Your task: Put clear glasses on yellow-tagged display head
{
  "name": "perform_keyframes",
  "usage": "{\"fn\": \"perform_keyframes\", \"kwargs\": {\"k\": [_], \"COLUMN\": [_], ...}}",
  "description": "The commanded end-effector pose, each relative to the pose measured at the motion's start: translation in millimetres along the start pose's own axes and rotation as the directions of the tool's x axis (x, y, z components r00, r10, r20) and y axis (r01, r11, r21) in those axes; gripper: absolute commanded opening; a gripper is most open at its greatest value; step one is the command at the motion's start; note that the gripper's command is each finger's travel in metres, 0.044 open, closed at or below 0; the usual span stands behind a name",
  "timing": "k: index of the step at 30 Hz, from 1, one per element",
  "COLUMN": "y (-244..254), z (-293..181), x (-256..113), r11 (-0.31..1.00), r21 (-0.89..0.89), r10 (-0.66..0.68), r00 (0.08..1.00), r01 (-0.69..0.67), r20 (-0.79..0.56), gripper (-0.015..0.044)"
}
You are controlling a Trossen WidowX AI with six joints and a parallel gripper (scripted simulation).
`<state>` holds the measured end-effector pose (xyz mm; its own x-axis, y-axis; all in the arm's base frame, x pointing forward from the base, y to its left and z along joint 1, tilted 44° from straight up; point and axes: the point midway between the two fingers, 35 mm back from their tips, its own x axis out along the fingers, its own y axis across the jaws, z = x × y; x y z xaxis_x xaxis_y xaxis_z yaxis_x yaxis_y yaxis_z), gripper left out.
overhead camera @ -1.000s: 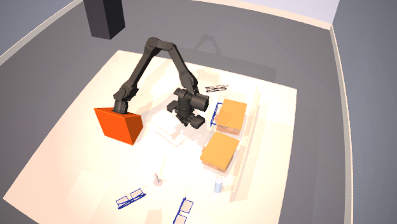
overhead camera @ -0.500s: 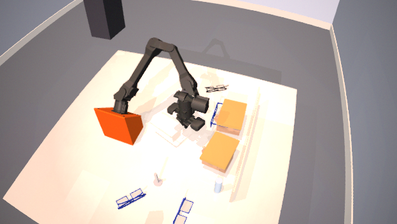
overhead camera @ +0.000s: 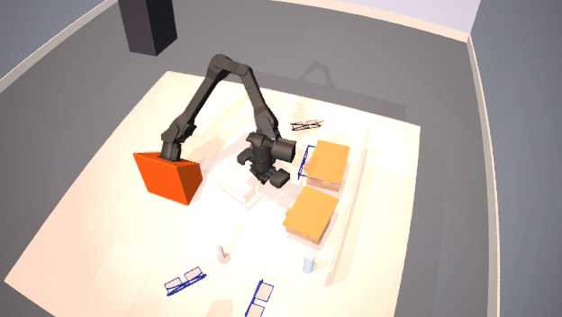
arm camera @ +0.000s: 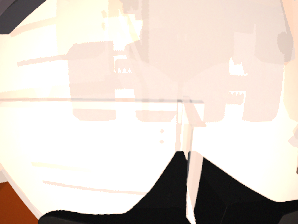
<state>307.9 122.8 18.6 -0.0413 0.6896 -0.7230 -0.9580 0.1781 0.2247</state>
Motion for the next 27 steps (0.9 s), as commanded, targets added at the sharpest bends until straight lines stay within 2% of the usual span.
{"fn": "perform_keyframes", "kwargs": {"k": [1, 27], "y": [2.8, 5.9], "z": [-1.0, -0.5], "x": [5.9, 30.2], "r11": [1.0, 1.0], "r21": [0.007, 0.007], "r10": [0.008, 0.01], "r00": [1.0, 1.0], "r01": [-0.008, -0.01], "r20": [0.003, 0.007], "gripper": [0.0, 0.0]}}
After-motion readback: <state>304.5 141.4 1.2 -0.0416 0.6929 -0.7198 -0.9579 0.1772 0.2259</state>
